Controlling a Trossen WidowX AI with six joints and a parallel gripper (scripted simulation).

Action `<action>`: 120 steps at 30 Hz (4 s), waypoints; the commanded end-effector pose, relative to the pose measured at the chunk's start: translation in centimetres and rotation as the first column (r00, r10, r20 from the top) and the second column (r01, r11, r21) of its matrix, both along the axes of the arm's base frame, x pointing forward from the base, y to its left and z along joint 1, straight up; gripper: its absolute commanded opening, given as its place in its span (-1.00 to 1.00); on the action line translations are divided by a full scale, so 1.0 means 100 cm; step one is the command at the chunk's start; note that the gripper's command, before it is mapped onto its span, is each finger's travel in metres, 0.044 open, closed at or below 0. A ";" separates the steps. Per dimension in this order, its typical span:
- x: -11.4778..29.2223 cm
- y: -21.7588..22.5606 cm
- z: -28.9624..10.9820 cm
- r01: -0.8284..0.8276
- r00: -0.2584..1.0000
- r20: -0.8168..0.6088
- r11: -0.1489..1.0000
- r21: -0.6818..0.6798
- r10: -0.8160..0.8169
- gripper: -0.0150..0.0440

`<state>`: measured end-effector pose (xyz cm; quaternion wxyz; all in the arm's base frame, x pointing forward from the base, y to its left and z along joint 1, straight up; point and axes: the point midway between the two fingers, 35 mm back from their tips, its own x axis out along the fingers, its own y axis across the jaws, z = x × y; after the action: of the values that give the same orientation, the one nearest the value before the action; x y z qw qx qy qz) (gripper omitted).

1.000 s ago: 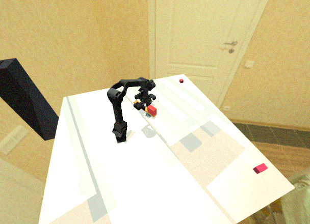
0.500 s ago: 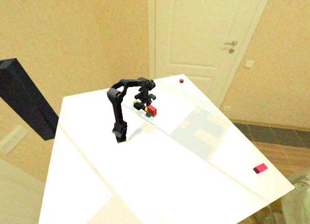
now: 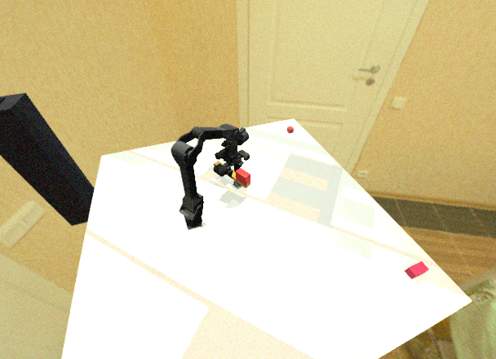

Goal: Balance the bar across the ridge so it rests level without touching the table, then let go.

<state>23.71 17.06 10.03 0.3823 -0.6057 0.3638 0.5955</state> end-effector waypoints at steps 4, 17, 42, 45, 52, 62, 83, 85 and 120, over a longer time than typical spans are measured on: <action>0.000 0.001 0.001 0.005 1.000 -0.002 1.000 0.003 -0.005 -0.49; 0.000 0.001 0.002 0.005 1.000 -0.002 1.000 0.003 -0.005 -0.49; 0.000 0.000 0.000 0.000 1.000 -0.003 1.000 -0.002 0.000 -0.49; 0.000 0.000 0.000 0.000 1.000 -0.003 1.000 -0.002 0.000 -0.49; 0.000 0.000 0.000 0.000 1.000 -0.003 1.000 -0.002 0.000 -0.49; 0.000 0.000 0.000 0.000 1.000 -0.003 1.000 -0.002 0.000 -0.49; 0.000 0.000 0.000 0.000 1.000 -0.003 1.000 -0.002 0.000 0.07; 0.000 0.000 0.000 0.000 1.000 -0.003 1.000 -0.002 0.000 0.08; 0.000 0.000 0.000 0.000 1.000 -0.003 1.000 -0.002 0.000 0.14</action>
<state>23.66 17.03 10.07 0.3813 -0.6052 0.3649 0.5960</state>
